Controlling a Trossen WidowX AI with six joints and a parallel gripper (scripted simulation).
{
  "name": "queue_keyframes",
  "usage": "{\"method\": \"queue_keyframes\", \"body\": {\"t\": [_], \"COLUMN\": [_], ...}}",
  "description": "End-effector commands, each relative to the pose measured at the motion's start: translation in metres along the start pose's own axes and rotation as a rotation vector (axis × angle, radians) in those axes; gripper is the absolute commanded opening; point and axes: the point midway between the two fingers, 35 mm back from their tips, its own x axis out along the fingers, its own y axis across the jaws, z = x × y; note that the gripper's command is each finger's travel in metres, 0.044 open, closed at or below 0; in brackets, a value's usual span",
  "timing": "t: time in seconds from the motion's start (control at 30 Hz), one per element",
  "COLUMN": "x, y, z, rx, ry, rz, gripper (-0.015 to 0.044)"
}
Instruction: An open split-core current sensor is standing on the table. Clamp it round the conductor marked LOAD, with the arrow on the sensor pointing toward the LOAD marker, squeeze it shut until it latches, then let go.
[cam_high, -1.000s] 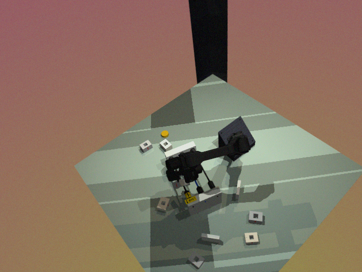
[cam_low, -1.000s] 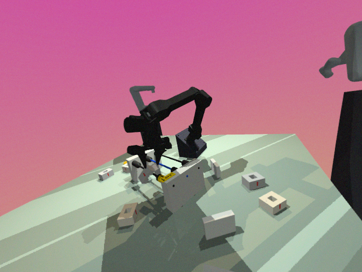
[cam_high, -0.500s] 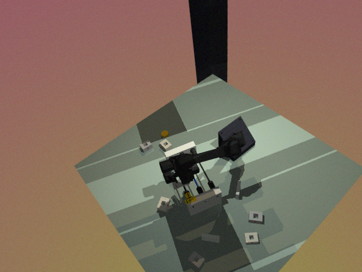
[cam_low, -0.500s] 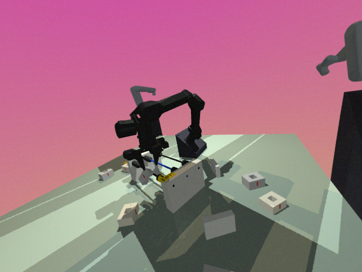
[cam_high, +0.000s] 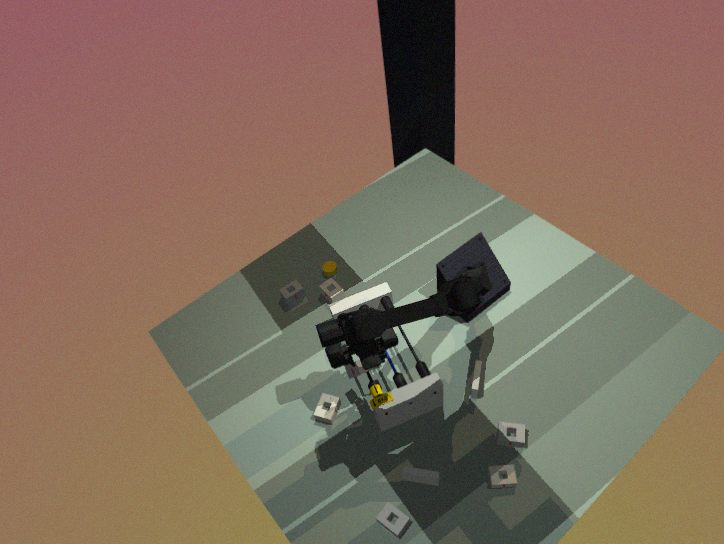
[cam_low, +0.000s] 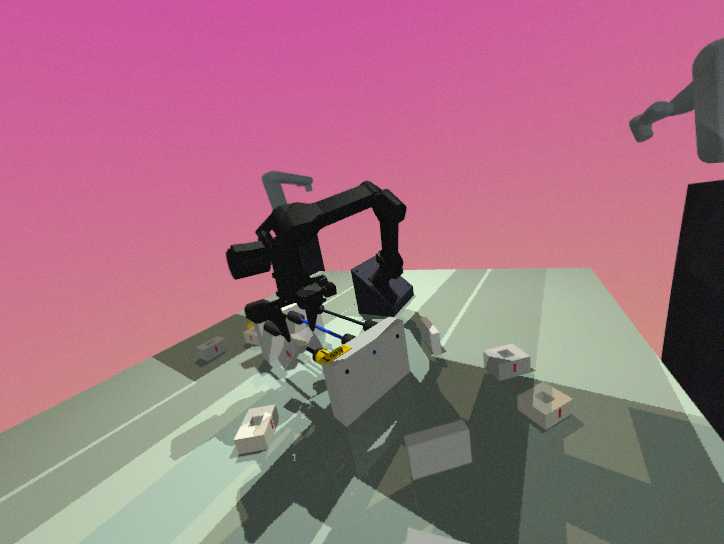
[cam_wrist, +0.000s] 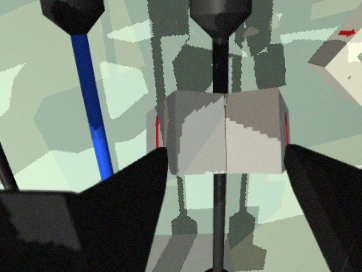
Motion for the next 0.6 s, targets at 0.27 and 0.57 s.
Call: {"method": "queue_keyframes", "body": {"t": [0.27,0.57], "x": [-0.001,0.045], "y": [0.0,0.001], "z": [0.001,0.003], "rx": [0.0,-0.001], "ry": [0.0,-0.01], "rz": [-0.004,0.007], "gripper": [0.044,0.044]}}
